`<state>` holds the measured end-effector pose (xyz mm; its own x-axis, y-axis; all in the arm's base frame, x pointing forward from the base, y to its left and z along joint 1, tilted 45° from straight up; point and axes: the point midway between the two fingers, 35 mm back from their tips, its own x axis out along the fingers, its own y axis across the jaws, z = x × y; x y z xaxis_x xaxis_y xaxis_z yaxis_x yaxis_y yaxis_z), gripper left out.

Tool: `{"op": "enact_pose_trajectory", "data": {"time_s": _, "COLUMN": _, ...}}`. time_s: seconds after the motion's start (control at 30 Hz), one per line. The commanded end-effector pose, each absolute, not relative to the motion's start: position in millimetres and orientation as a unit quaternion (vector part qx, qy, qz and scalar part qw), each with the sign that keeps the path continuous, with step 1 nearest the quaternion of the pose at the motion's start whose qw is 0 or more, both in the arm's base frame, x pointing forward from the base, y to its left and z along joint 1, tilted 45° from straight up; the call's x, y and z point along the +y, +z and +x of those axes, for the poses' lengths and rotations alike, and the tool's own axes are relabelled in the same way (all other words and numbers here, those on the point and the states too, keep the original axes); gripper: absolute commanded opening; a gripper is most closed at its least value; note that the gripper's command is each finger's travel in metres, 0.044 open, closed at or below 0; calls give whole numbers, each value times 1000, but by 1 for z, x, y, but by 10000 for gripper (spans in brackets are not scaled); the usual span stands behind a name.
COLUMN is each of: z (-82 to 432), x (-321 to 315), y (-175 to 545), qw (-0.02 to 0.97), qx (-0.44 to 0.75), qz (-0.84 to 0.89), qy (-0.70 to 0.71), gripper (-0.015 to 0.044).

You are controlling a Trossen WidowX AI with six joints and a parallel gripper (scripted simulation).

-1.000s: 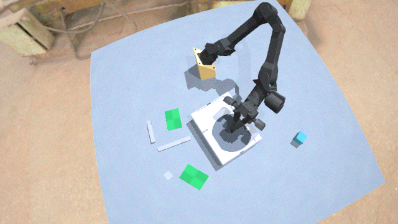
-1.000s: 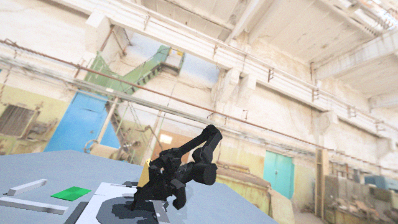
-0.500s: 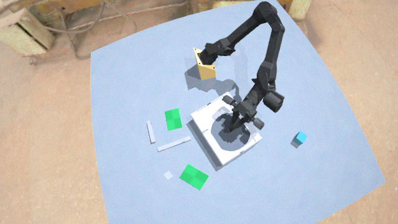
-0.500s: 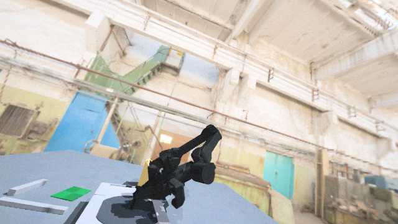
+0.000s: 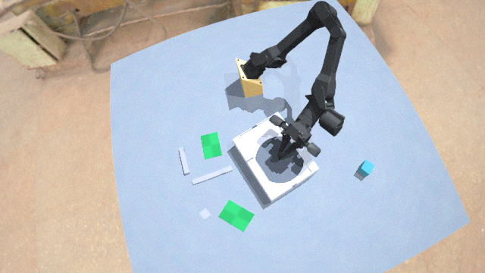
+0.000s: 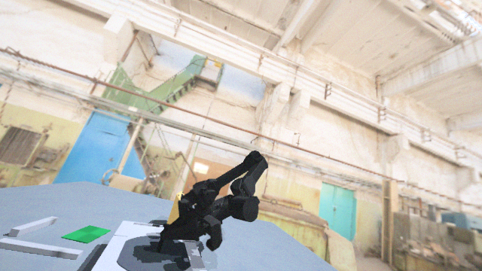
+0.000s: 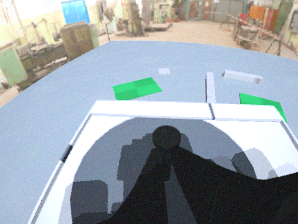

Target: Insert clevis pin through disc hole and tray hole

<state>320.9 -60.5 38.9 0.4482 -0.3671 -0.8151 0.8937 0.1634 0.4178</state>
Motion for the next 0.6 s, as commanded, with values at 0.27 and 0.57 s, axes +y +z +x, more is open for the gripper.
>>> {"op": "enact_pose_trajectory", "data": {"time_s": 0.27, "z": 316, "x": -61, "y": 36, "qw": 709, "qx": 283, "qz": 470, "qy": -443, "gripper": 0}}
{"op": "enact_pose_trajectory", "data": {"time_s": 0.57, "z": 313, "x": -61, "y": 34, "qw": 709, "qx": 283, "qz": 470, "qy": -443, "gripper": 0}}
